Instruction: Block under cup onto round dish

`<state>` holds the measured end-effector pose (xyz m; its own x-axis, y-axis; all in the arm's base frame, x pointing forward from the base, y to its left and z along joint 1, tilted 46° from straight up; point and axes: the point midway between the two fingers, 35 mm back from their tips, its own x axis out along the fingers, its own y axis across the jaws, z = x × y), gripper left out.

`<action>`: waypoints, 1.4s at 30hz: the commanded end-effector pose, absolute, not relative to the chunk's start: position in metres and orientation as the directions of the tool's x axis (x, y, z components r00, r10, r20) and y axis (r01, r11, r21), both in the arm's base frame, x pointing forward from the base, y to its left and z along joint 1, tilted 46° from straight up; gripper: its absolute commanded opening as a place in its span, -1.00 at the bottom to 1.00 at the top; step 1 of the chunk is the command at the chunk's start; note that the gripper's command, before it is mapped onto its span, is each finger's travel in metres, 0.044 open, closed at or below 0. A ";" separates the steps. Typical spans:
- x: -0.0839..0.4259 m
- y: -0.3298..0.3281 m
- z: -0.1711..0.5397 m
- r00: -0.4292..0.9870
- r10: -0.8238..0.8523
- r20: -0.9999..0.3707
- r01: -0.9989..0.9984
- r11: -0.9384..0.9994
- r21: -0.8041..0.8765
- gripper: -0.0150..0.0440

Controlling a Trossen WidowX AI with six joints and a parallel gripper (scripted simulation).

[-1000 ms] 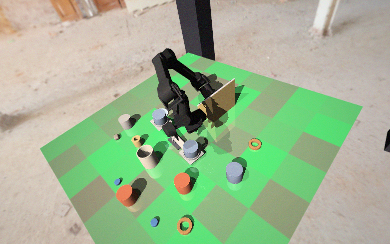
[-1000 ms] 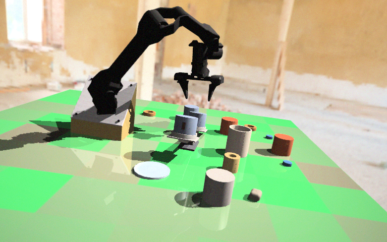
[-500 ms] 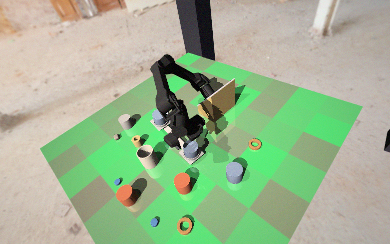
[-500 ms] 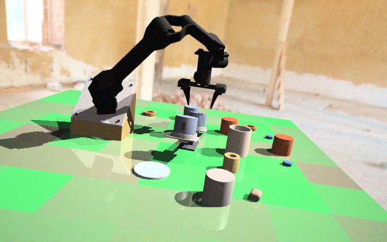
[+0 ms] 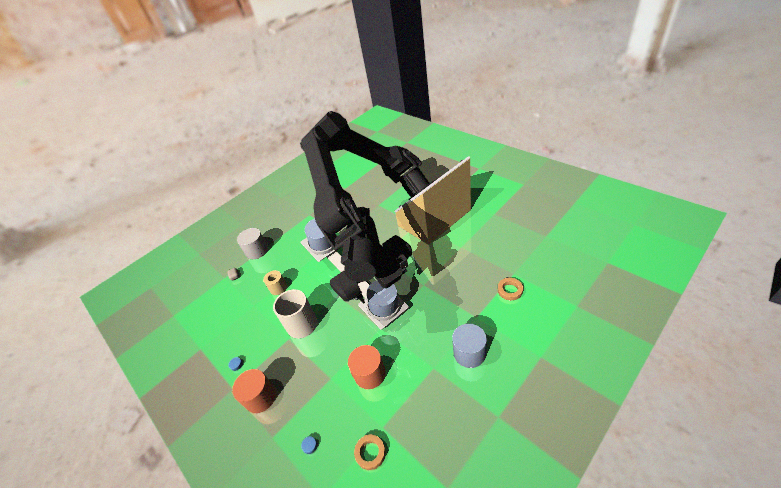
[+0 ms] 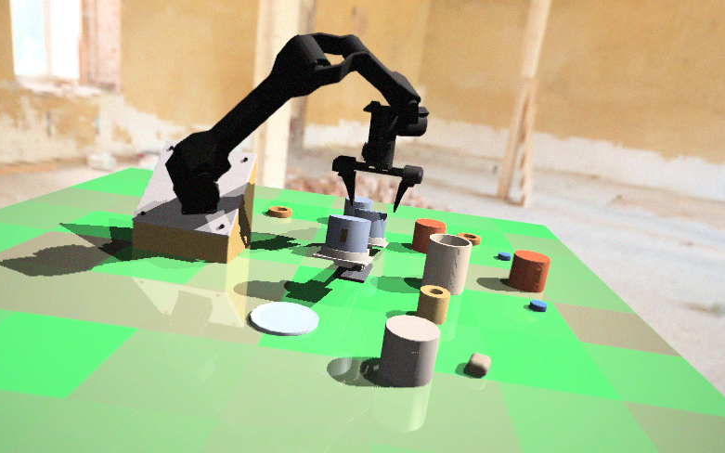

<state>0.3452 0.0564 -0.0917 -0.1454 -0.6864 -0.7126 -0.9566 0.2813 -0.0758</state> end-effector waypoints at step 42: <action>0.333 0.020 -0.128 -0.157 -0.695 -0.702 -0.958 0.280 -0.063 0.71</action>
<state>0.3348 0.0212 -0.1254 -0.1538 -0.6911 -0.7062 -0.9562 0.2843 -0.0699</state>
